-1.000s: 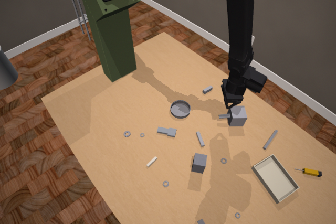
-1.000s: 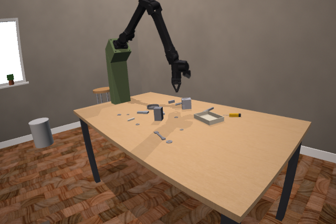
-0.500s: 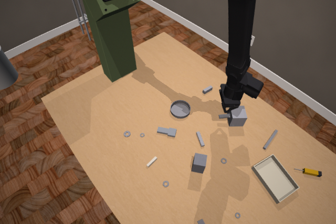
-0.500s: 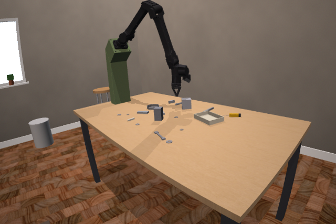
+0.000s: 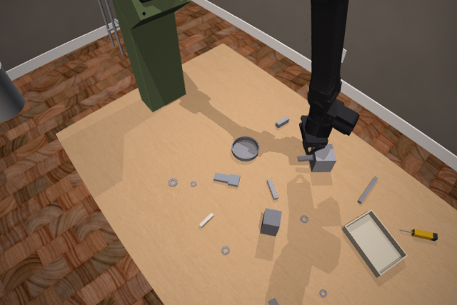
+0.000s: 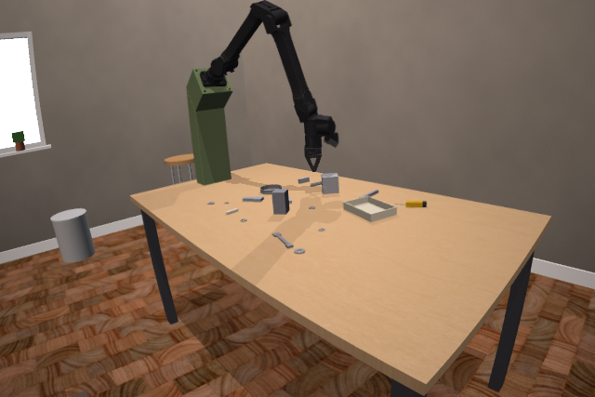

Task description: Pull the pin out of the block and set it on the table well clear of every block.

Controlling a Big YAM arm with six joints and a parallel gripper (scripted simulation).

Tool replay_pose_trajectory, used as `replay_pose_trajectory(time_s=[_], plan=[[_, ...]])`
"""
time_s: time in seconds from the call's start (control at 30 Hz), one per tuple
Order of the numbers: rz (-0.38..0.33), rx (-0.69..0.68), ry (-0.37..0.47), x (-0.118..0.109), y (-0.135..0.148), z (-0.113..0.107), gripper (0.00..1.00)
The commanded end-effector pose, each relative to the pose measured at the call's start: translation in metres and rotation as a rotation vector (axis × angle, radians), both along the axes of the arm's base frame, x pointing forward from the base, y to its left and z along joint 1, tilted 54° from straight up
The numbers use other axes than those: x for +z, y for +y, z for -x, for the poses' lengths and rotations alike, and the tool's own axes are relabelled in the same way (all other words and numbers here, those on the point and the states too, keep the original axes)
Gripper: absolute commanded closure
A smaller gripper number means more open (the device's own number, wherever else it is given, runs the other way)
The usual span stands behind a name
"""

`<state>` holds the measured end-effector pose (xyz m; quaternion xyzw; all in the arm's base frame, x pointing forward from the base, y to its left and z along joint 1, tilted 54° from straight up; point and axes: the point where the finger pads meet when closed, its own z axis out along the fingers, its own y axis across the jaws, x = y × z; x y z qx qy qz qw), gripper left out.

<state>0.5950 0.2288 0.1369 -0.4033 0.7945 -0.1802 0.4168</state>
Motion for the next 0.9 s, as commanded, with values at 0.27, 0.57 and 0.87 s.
replay_pose_trajectory(time_s=[0.27, 0.57, 0.87], plan=[[0.000, 0.003, -0.015, 0.0042, -0.0008, -0.0077, 0.53], [0.012, 0.009, -0.007, -0.0013, -0.0009, -0.0078, 0.53], [0.012, 0.009, -0.007, -0.0022, -0.0008, -0.0091, 0.53]])
